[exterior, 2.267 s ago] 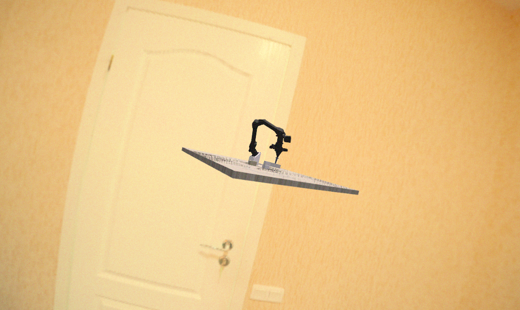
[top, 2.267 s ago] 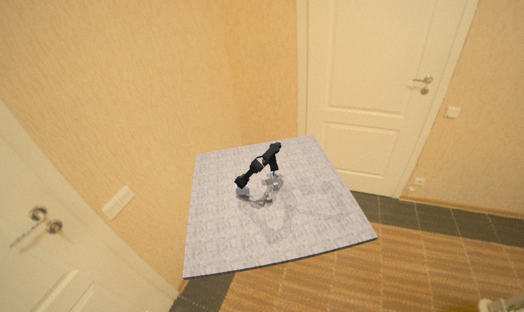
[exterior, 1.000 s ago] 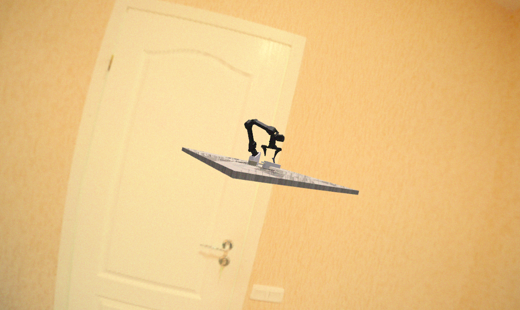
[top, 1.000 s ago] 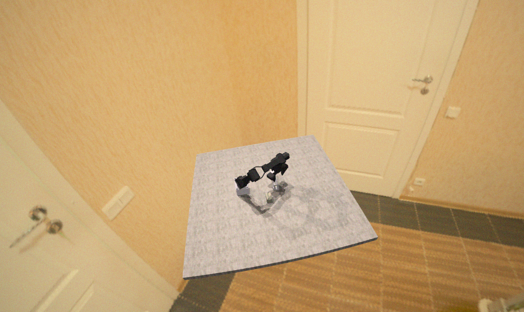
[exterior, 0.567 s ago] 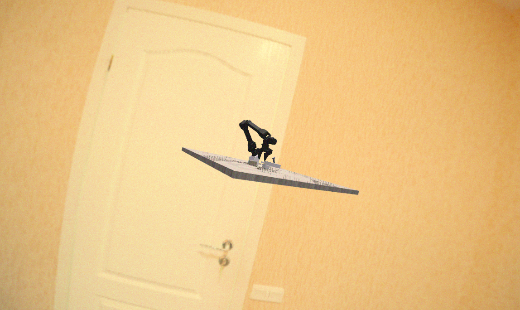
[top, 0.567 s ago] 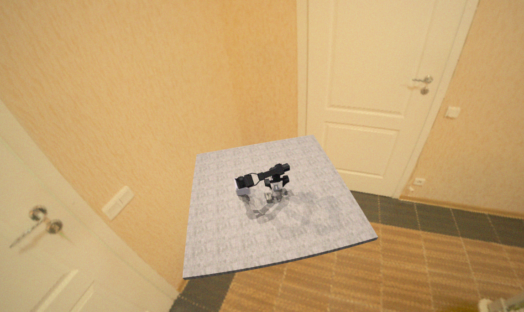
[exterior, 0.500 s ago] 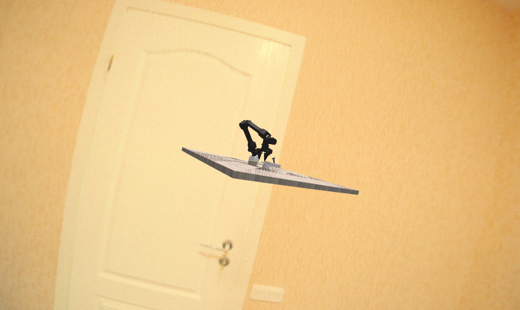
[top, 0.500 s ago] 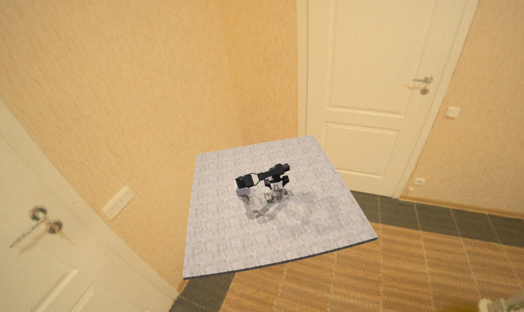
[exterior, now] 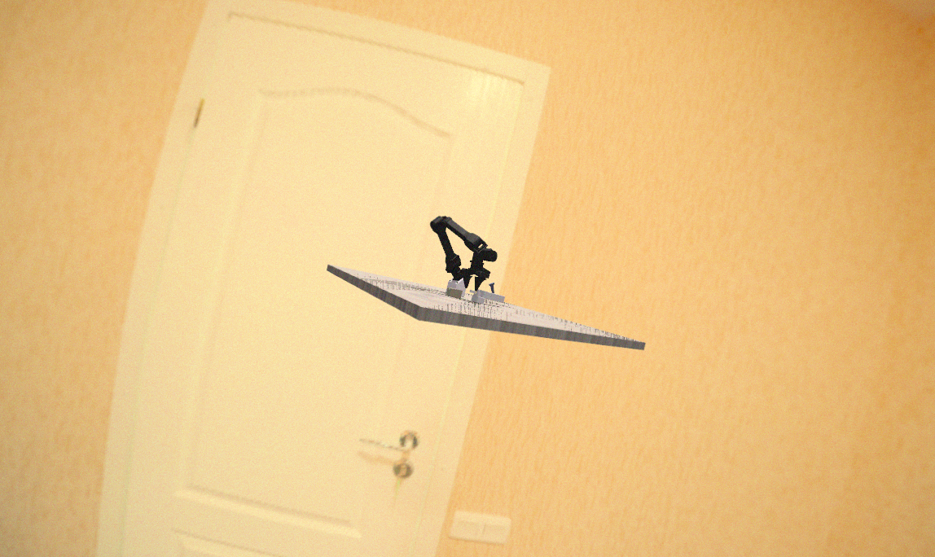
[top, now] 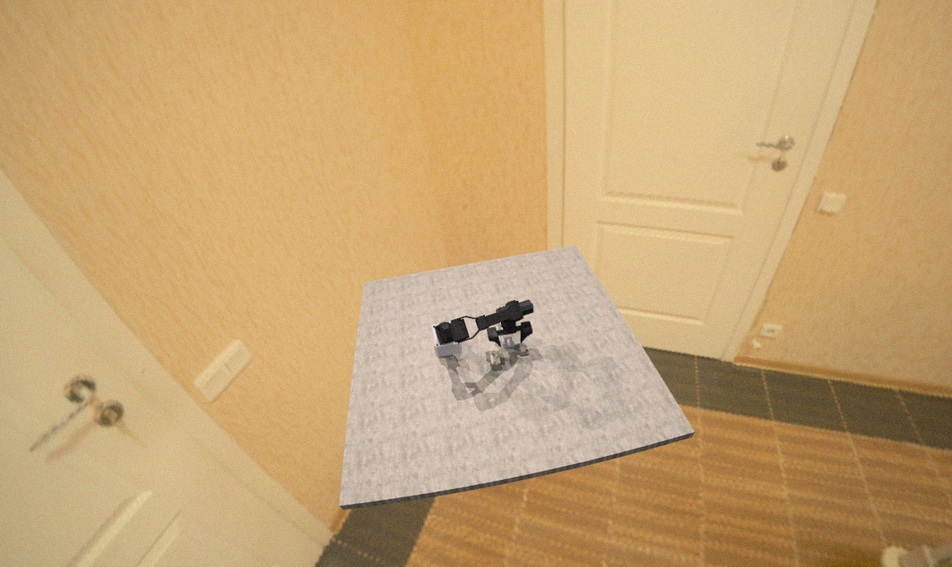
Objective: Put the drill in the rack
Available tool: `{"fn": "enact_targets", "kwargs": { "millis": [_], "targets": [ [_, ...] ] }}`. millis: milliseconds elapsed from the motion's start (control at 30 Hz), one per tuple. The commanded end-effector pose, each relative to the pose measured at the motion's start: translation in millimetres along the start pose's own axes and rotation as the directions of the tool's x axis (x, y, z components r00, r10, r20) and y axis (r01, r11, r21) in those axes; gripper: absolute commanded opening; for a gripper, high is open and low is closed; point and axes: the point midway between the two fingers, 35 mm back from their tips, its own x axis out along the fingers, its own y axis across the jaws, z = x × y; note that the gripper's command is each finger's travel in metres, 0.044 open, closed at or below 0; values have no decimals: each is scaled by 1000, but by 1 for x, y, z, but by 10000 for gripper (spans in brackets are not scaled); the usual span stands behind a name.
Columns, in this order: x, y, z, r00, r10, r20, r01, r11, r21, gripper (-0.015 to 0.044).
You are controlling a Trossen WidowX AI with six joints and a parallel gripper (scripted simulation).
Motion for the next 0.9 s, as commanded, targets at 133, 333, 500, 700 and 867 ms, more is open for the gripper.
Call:
{"fn": "enact_targets", "kwargs": {
  "millis": [133, 333, 500, 700, 867],
  "targets": [
    [15, 2, 3, 1000, 8, -6, -8, 1000, -9, 440],
    [24, 2, 5, 1000, 8, -7, -8, 1000, -9, 440],
    [32, 3, 7, 1000, 8, -7, -8, 1000, -9, 440],
    [41, 3, 9, 1000, 8, -8, -9, 1000, -9, 440],
    [43, 4, 10, 1000, 8, -9, -9, 1000, -9, 440]
  ]
}}
